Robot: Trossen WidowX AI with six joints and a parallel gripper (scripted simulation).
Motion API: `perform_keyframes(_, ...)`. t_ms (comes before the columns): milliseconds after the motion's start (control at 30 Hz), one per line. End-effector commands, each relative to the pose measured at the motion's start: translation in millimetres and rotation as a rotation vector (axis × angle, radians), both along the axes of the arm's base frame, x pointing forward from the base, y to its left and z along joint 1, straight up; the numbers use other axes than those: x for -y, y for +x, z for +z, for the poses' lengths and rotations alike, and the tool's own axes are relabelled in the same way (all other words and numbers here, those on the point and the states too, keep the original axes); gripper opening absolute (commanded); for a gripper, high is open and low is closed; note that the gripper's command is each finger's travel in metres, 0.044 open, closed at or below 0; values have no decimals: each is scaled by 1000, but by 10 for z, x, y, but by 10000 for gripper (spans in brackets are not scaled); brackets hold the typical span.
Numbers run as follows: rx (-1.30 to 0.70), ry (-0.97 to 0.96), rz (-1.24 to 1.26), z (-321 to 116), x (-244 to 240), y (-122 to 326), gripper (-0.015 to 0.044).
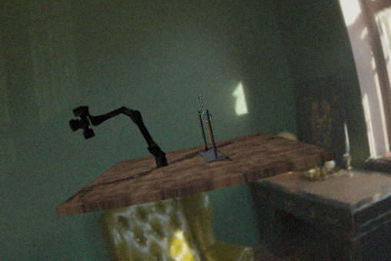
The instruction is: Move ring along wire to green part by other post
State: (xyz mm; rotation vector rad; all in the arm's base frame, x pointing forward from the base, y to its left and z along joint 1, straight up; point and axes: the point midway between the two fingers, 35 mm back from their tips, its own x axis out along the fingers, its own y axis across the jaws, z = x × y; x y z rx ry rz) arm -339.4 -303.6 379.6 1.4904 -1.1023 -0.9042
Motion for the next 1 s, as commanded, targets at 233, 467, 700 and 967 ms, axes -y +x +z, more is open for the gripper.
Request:
perform_keyframes(233,-218,-85,161,-515,614,613,190)
perform_keyframes(467,-437,-215,331,-1063,1060,1470,160)
perform_keyframes(700,-636,-383,493,-1582,1220,2445,160)
perform_keyframes(967,-832,-615,655,-2097,1029,3543,160)
